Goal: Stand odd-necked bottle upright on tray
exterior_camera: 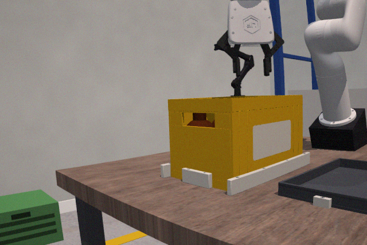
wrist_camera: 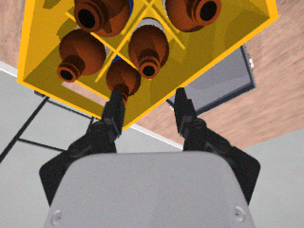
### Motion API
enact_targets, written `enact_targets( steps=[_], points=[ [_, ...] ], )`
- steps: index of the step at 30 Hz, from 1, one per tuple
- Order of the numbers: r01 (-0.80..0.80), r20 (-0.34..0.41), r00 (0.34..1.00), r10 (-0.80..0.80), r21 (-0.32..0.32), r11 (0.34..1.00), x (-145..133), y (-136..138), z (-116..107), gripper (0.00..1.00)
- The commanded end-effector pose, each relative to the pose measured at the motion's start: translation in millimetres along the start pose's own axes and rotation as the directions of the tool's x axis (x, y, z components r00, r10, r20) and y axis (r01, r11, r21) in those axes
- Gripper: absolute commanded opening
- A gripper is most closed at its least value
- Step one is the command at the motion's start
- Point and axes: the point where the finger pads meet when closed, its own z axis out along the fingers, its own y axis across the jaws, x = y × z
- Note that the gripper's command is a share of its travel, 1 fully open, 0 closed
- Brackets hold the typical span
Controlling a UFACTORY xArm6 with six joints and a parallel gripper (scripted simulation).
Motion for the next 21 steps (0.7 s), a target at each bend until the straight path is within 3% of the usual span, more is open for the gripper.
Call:
enact_targets(
  steps=[1, 5, 6, 21],
  points=[
    [0.0, 0.002, 1.0, 0.0, 0.003, 1.0, -0.6, -0.7, -6.0, 0.65],
    [0.0, 0.002, 1.0, 0.0, 0.003, 1.0, -0.6, -0.7, -6.6, 0.65],
    [0.0, 0.002, 1.0, 0.0, 0.003, 1.0, -0.6, -0.7, -6.6, 0.0],
    [0.0, 0.002, 1.0, 0.0, 0.003, 1.0, -0.6, -0.7, -6.6, 0.0]
  ],
)
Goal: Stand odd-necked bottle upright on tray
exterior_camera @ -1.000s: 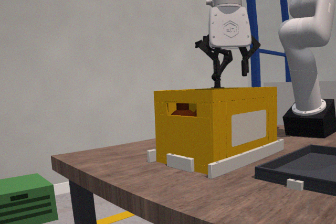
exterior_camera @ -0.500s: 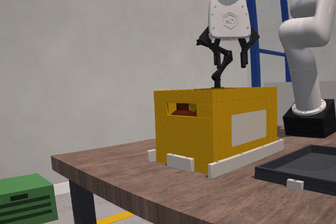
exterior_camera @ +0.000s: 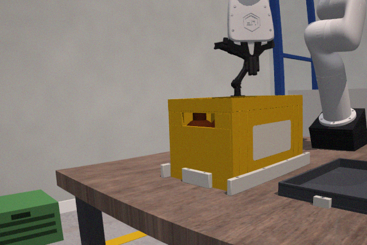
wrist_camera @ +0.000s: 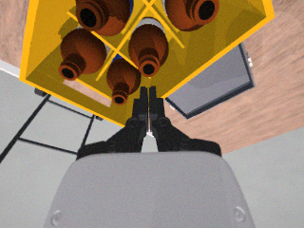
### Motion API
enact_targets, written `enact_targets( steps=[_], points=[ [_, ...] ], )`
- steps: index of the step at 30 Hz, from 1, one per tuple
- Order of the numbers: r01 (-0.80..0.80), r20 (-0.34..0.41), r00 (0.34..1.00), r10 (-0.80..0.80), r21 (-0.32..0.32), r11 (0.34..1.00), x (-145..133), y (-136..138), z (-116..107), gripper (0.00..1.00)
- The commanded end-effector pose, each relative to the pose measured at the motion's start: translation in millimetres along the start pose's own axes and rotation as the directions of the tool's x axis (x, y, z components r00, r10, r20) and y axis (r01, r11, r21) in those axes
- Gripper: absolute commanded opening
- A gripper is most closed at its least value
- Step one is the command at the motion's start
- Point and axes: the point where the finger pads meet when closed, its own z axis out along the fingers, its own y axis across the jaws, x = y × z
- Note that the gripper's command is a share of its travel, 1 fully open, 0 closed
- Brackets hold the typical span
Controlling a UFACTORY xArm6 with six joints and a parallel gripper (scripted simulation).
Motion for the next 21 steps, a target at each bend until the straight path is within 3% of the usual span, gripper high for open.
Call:
enact_targets(
  steps=[1, 21],
  points=[
    [0.0, 0.002, 1.0, 0.0, 0.003, 1.0, -0.8, -0.9, -1.3, 0.0],
    [0.0, 0.002, 1.0, 0.0, 0.003, 1.0, -2.0, -9.3, -2.5, 0.0]
  ],
)
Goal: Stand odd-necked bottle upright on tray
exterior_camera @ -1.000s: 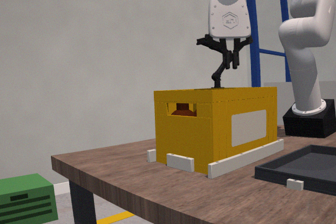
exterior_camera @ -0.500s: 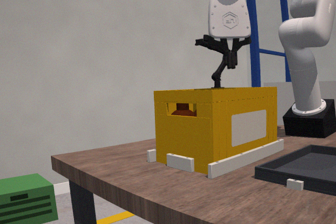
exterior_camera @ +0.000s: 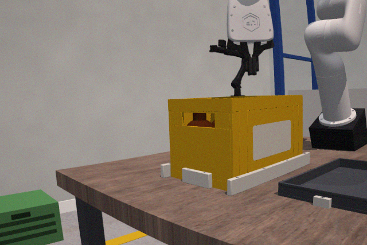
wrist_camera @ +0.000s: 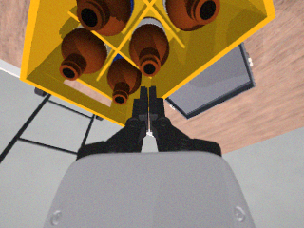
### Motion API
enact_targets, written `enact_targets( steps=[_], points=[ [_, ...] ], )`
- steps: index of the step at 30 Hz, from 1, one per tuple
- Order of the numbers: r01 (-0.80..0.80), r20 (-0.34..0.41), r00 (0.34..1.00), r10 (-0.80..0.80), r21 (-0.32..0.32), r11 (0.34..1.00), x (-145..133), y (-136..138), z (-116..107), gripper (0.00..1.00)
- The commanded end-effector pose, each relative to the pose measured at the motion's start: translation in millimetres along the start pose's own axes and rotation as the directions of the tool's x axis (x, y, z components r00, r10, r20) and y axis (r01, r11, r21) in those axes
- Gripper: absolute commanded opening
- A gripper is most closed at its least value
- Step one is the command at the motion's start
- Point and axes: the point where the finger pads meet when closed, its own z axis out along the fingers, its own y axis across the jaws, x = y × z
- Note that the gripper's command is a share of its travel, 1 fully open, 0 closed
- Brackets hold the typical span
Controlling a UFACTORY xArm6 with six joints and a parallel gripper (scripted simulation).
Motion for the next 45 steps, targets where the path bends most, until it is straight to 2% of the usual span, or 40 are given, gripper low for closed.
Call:
enact_targets(
  steps=[1, 3, 5, 13, 21, 22, 45],
  points=[
    [0.0, 0.002, 1.0, 0.0, 0.003, 1.0, -1.8, -8.1, -2.3, 0.0],
    [0.0, 0.001, 1.0, 0.0, 0.002, 1.0, -5.0, -44.8, -5.2, 0.0],
    [0.0, 0.001, 1.0, 0.0, 0.002, 1.0, -5.2, -53.0, -5.4, 0.0],
    [0.0, 0.002, 1.0, 0.0, 0.003, 1.0, -0.8, -115.7, -1.8, 0.0],
    [0.0, 0.002, 1.0, 0.0, 0.003, 1.0, -0.2, -119.1, -1.4, 0.0],
    [0.0, 0.002, 1.0, 0.0, 0.003, 1.0, -0.2, -119.1, -1.4, 0.65],
    [0.0, 0.002, 1.0, 0.0, 0.003, 1.0, -0.2, -119.1, -1.4, 0.65]
  ],
)
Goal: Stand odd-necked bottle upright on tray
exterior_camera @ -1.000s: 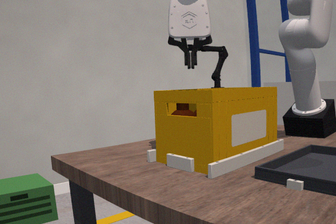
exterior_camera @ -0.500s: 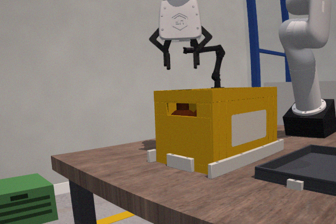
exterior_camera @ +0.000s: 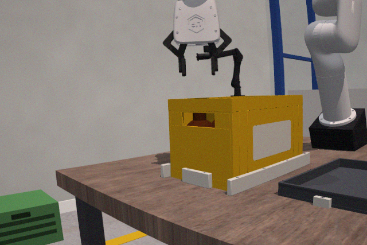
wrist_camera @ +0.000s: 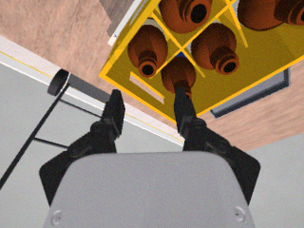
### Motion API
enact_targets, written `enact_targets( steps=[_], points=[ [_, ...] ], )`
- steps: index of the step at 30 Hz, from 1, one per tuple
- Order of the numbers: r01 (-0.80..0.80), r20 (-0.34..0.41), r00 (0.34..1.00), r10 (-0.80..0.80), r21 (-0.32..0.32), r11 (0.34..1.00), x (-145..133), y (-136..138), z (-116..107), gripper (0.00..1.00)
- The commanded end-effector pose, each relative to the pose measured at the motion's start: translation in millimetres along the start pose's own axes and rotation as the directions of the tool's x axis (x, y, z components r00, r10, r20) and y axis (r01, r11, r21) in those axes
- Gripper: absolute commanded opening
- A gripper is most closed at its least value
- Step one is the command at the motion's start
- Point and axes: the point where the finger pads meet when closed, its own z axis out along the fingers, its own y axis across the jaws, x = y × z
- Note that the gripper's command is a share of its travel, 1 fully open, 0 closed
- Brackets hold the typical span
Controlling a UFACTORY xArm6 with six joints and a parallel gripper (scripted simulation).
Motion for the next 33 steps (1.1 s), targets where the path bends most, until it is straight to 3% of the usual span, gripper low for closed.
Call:
enact_targets(
  steps=[1, 33],
  points=[
    [0.0, 0.002, 1.0, 0.0, 0.004, 1.0, -0.7, -1.0, -1.6, 0.65],
    [0.0, 0.002, 1.0, 0.0, 0.004, 1.0, -0.7, -1.1, 8.8, 0.65]
  ],
)
